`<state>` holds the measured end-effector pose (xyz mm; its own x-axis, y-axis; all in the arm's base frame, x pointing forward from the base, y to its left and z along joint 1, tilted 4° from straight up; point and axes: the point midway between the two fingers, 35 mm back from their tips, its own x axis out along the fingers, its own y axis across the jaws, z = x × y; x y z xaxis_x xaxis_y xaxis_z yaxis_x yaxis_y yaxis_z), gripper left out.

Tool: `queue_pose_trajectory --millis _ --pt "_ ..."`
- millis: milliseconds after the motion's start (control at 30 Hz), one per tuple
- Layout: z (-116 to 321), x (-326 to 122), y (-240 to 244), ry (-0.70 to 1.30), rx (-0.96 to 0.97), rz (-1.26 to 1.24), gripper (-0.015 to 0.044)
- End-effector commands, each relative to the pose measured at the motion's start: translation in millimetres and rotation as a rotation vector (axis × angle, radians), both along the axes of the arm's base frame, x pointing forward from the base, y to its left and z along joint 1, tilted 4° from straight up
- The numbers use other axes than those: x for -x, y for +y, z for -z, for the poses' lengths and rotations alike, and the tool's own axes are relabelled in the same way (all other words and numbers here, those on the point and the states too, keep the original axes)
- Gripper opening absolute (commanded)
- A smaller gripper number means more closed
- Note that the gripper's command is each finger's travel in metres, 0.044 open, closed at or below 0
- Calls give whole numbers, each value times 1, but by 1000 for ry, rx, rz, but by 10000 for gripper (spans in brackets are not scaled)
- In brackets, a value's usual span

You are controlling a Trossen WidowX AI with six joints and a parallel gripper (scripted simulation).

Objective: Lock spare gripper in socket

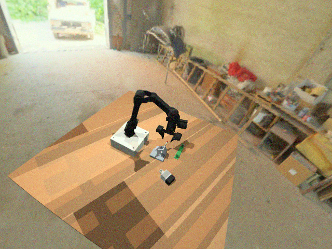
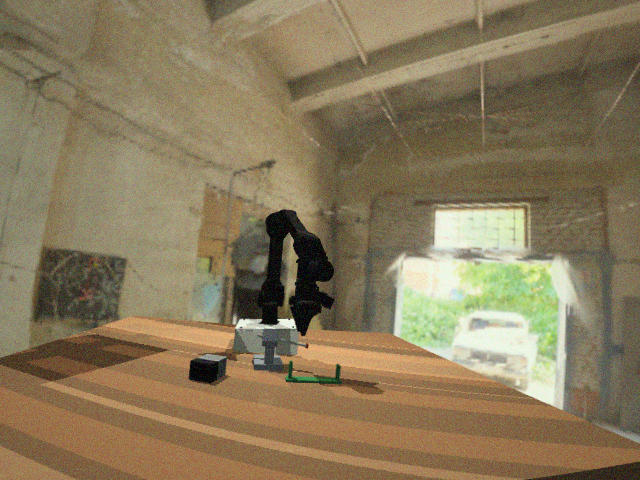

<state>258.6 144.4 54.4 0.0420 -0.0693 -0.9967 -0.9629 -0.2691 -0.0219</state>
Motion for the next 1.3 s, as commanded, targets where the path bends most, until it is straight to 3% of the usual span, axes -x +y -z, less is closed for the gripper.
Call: queue_pose_trajectory --millis 0,1233,1267 --pt "3 -2 1 -10 -11 -6 300" --pt "57 -5 -5 -10 -10 -6 300" --pt "57 -5 -5 -10 -10 -6 274"
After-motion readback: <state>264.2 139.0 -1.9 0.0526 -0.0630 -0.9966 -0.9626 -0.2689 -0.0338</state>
